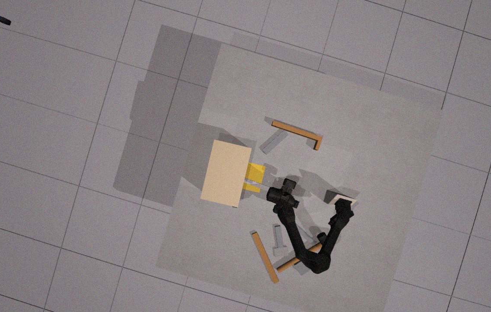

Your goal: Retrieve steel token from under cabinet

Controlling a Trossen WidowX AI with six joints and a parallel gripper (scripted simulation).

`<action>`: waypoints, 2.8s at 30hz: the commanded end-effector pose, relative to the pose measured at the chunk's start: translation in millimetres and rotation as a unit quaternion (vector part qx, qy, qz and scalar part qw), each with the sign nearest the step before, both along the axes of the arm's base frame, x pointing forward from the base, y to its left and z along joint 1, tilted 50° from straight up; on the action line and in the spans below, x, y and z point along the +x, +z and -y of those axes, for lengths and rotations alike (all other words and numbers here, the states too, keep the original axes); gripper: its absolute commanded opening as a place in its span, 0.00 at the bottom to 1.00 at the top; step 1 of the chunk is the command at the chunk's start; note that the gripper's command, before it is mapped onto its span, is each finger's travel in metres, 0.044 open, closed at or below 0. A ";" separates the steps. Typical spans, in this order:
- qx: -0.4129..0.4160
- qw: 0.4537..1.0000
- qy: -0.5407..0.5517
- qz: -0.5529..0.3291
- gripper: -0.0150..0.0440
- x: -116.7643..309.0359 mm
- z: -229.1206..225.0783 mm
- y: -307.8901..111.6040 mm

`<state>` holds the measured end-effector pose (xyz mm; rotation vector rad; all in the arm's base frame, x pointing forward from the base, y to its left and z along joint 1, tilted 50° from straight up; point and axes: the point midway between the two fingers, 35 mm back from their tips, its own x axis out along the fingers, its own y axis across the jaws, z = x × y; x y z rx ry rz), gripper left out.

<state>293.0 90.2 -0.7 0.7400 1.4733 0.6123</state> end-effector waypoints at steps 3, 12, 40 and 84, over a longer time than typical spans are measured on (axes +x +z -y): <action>0.000 1.000 0.003 -0.001 0.25 -11.3 -1.3 -0.1; 0.000 1.000 0.003 -0.001 0.25 -21.1 -2.1 0.5; 0.000 1.000 0.003 -0.002 0.25 -53.2 -4.9 2.6; 0.001 0.999 -0.023 -0.032 0.25 -65.6 -18.4 23.9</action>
